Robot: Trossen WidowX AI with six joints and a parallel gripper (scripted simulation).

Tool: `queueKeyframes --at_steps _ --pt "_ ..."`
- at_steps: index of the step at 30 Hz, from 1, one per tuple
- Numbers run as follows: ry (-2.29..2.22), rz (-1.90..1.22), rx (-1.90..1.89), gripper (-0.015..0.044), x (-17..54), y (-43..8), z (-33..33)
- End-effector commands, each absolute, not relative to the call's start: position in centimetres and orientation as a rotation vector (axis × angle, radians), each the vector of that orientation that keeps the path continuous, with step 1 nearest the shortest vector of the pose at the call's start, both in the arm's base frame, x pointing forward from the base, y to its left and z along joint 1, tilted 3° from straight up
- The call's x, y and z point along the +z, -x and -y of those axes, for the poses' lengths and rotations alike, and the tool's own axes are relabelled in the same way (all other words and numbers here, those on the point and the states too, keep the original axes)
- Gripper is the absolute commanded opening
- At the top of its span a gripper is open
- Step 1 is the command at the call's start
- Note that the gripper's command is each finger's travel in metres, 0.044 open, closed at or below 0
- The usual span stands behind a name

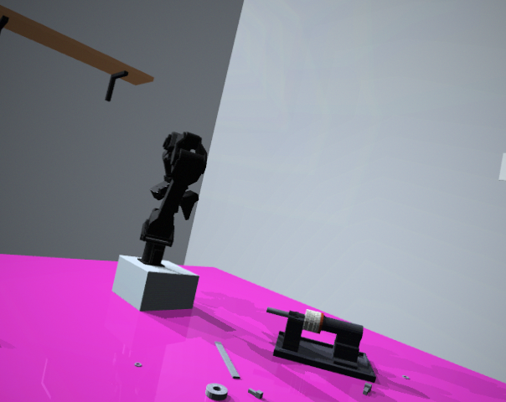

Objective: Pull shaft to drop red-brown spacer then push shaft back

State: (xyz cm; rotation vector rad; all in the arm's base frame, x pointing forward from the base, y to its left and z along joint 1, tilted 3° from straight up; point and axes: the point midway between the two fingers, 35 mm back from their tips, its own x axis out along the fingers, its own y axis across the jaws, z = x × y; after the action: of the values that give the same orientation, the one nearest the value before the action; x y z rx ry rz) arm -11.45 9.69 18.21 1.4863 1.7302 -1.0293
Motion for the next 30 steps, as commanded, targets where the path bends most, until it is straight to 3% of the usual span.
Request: queueKeyframes --at_steps 1,12,21,26,30 --pt "-1.494 -1.723 -1.038 0.0426 18.2 11.4 -9.8" --pt "-1.731 -1.503 -1.290 0.0440 15.0 11.6 -14.9" --pt "-2.145 -1.107 -1.966 0.0440 12.9 11.0 -19.1" --pt "-2.427 -0.491 -2.629 0.0440 11.0 8.9 -23.2" --pt "-2.483 0.221 -3.129 0.0440 9.6 6.2 -26.2"
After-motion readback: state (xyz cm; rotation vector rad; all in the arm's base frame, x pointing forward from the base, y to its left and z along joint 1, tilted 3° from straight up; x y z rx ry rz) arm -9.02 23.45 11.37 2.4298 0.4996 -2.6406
